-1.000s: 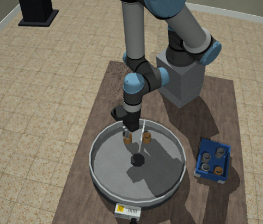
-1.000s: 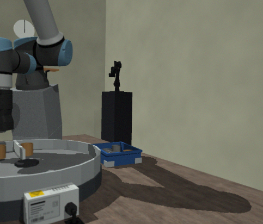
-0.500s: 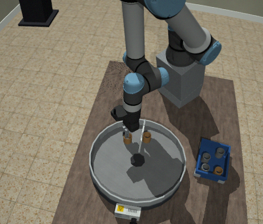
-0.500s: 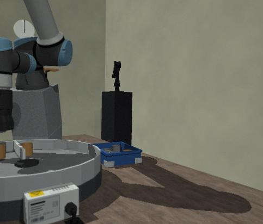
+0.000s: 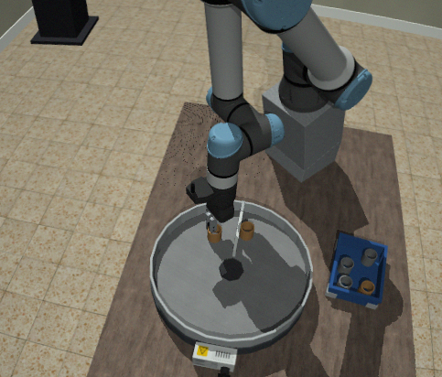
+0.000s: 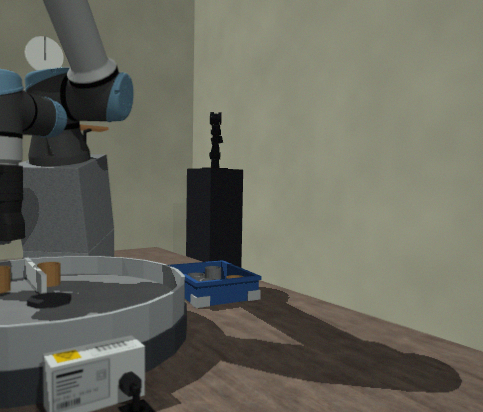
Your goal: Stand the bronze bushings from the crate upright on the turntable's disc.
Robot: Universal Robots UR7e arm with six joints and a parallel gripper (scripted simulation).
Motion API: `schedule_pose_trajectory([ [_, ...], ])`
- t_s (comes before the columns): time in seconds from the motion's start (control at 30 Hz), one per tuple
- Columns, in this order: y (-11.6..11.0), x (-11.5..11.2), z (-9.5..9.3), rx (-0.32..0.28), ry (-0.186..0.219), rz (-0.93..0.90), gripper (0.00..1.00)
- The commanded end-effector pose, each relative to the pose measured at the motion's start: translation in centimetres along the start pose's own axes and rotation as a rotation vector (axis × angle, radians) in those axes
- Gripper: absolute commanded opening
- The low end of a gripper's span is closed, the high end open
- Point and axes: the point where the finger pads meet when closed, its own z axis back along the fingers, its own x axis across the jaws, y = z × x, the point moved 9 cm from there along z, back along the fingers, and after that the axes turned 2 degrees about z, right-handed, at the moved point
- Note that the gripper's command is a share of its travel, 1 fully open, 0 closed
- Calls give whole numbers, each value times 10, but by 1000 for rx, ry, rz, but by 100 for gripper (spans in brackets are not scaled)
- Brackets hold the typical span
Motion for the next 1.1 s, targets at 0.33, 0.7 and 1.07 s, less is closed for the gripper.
schedule_pose_trajectory([
  [0.33, 0, 0, -4, 1, 0, 0, 0],
  [0.7, 0, 0, -5, 1, 0, 0, 0],
  [1.07, 0, 0, -5, 1, 0, 0, 0],
])
